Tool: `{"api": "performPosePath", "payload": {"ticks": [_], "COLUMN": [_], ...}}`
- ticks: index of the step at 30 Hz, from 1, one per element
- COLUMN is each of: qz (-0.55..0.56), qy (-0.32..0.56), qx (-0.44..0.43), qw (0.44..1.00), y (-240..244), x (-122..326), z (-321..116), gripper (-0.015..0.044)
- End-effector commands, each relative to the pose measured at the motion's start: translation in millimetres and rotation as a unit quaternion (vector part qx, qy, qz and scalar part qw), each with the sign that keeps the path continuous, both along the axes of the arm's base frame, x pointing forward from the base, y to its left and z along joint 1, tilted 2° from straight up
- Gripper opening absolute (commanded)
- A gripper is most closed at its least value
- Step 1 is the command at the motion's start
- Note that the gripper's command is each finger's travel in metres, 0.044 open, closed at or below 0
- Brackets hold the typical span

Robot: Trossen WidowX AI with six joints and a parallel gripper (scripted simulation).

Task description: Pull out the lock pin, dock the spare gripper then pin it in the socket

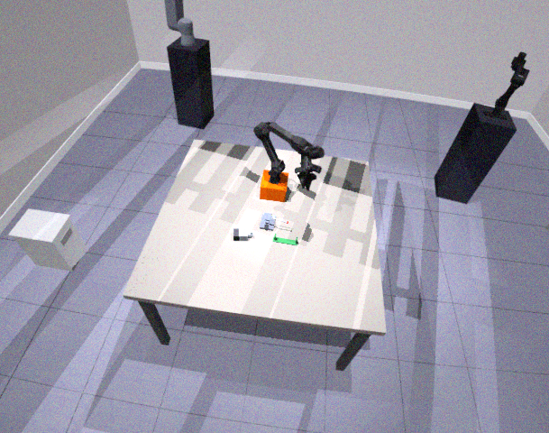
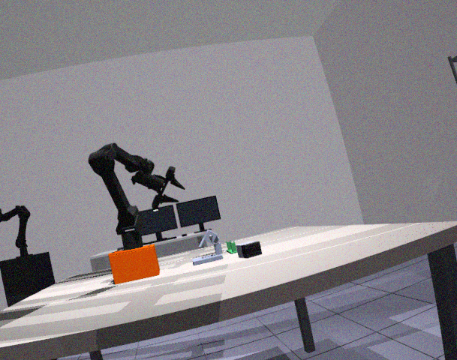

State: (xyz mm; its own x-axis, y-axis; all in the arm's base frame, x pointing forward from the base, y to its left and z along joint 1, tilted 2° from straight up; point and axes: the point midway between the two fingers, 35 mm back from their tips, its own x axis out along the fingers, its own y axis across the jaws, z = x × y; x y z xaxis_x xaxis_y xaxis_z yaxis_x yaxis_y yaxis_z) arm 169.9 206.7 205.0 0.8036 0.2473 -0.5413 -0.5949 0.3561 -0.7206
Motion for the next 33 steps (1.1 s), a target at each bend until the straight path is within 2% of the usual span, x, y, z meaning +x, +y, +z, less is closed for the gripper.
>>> {"api": "performPosePath", "payload": {"ticks": [1, 5, 8, 15, 21, 28, 33], "qz": [0.017, 0.046, 0.074, 0.147, 0.149, 0.148, 0.148], "qy": [0.063, 0.160, 0.240, 0.400, 0.403, 0.404, 0.404], "qx": [-0.102, -0.191, -0.227, -0.210, -0.208, -0.208, -0.208], "qw": [0.993, 0.967, 0.941, 0.880, 0.879, 0.879, 0.879], "y": [-4.7, -18.5, -33.2, -72.0, -72.9, -71.9, -71.6], "x": [24.4, 51.9, 70.4, 103.3, 104.7, 108.6, 109.9], "z": [-16.9, -39.5, -55.7, -84.1, -87.7, -152.0, -156.4], "gripper": [0.0300, 0.0300, 0.0300, 0.0300, 0.0300, 0.0300, 0.0300]}}
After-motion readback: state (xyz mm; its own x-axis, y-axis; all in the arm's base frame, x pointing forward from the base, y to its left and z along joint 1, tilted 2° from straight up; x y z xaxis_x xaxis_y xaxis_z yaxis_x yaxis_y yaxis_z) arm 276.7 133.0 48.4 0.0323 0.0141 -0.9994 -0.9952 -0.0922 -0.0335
